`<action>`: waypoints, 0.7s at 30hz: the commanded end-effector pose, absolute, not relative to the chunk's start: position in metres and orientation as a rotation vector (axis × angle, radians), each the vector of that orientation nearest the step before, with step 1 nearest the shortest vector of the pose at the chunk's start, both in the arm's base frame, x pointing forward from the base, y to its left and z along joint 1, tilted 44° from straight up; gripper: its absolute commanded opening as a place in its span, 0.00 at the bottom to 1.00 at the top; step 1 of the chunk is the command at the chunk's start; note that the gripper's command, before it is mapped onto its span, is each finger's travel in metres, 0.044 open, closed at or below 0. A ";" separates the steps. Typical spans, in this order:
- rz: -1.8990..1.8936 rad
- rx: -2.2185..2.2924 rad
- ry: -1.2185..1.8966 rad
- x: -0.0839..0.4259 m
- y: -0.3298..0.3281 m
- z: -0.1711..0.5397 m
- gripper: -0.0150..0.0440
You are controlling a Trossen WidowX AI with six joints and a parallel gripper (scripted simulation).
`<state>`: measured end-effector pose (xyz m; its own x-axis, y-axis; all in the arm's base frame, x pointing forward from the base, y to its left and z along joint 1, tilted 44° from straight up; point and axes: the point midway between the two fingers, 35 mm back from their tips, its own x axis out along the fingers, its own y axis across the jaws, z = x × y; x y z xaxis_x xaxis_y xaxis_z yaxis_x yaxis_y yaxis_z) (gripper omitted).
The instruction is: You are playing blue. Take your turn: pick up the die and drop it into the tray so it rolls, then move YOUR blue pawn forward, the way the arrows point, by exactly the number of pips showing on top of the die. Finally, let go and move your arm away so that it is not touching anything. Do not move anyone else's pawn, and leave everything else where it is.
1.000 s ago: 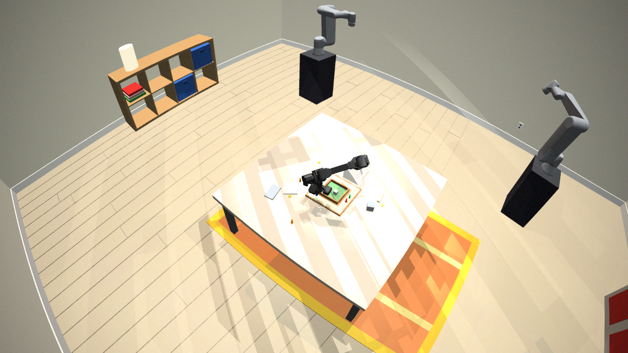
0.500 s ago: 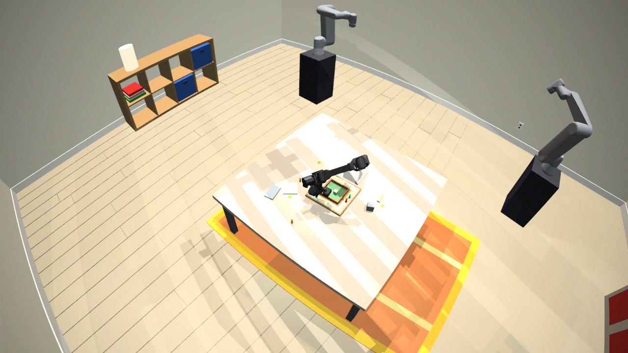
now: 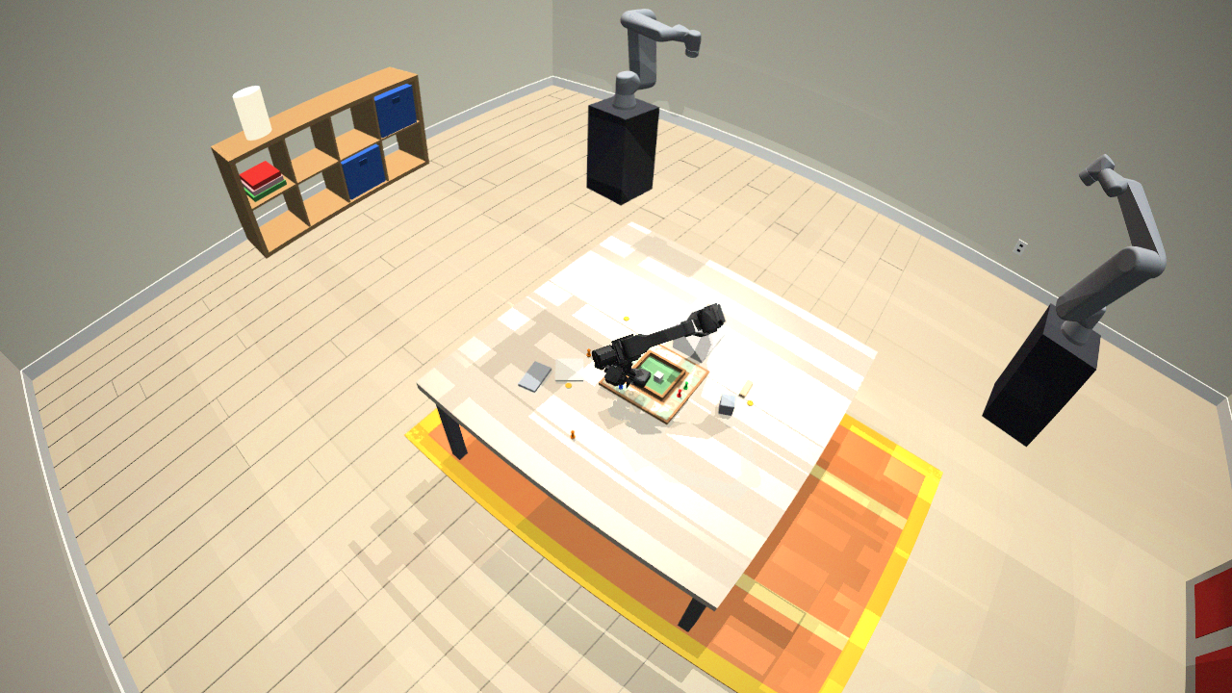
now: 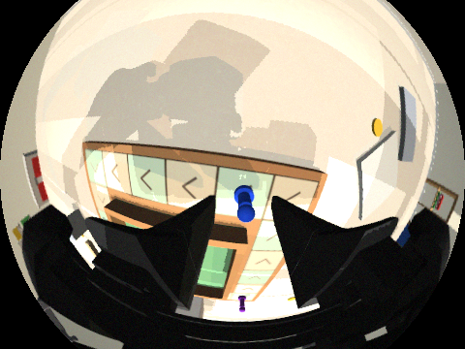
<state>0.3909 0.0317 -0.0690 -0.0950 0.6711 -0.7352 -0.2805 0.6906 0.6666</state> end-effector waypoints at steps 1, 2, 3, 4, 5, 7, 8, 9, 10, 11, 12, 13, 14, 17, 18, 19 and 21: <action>0.821 0.343 1.462 0.395 0.015 -0.052 0.79; 0.822 0.345 1.465 0.396 0.005 -0.042 0.83; 0.822 0.347 1.467 0.397 0.000 -0.036 0.88; 0.823 0.348 1.467 0.397 -0.002 -0.033 0.92; 0.823 0.348 1.467 0.397 -0.002 -0.033 0.97; 0.823 0.348 1.467 0.397 -0.002 -0.033 1.00; 0.823 0.348 1.467 0.397 -0.002 -0.033 1.00; 0.821 0.348 1.468 0.395 -0.003 -0.032 1.00; 0.815 0.351 1.471 0.390 -0.007 -0.028 1.00; 0.805 0.357 1.476 0.381 -0.014 -0.021 1.00; 0.794 0.363 1.483 0.369 -0.021 -0.012 1.00; 0.783 0.370 1.489 0.356 -0.028 -0.004 1.00; 0.773 0.378 1.495 0.343 -0.034 0.004 1.00; 0.745 0.402 1.514 0.302 -0.047 0.025 1.00; 0.737 0.411 1.521 0.288 -0.049 0.032 1.00; 0.730 0.420 1.527 0.273 -0.051 0.038 1.00; 0.716 0.439 1.538 0.244 -0.053 0.048 1.00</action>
